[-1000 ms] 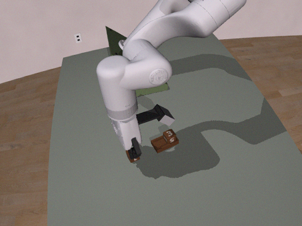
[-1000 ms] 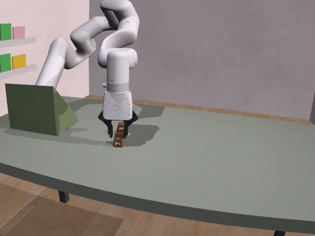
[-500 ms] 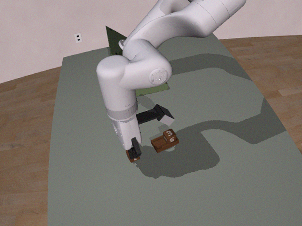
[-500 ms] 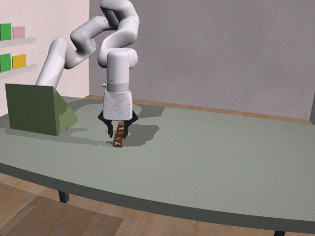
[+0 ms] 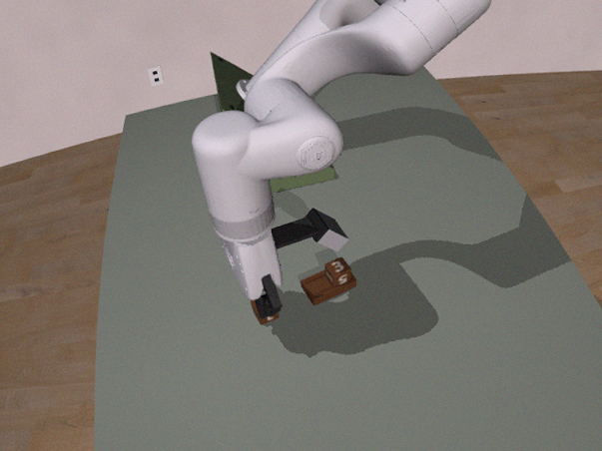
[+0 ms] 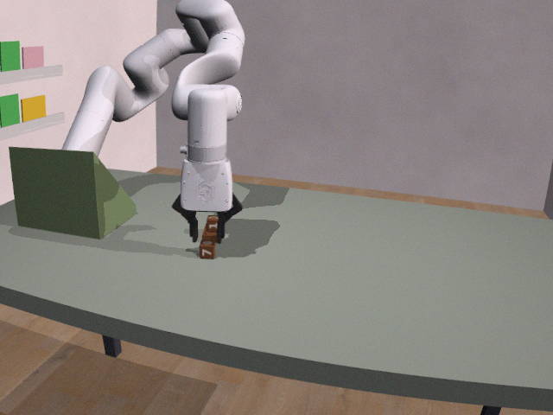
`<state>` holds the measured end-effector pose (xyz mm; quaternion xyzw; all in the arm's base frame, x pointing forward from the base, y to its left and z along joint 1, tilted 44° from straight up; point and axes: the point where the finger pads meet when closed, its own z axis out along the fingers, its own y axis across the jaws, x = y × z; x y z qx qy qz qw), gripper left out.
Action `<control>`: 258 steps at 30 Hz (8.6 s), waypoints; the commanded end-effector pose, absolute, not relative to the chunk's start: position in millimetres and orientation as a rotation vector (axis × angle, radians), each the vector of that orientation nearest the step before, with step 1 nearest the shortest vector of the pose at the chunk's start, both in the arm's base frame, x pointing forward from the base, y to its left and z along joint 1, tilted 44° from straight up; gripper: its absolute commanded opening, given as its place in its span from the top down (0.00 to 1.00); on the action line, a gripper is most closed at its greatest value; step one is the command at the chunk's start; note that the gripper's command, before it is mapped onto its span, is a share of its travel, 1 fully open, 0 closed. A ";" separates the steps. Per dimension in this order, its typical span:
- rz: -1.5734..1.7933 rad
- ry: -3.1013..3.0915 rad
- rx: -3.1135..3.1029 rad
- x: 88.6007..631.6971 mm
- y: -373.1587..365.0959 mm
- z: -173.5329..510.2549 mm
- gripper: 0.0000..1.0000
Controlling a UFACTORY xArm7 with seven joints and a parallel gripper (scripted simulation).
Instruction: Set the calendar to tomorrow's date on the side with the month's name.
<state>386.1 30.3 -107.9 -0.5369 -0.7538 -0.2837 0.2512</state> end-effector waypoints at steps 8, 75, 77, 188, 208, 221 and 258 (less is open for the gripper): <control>-0.773 -2.053 -1.465 387.4 28.2 -107.3 0.53; -0.773 -2.053 -1.465 385.6 46.4 -126.0 0.73; -0.773 -2.053 -1.465 385.6 46.4 -126.0 0.73; -0.771 -2.049 -1.469 364.0 60.6 -17.3 0.73; -0.771 -2.049 -1.469 362.5 76.2 -32.6 0.73; -0.771 -2.049 -1.469 362.5 76.2 -32.6 0.73; -0.771 -2.049 -1.469 362.6 76.5 -32.3 0.73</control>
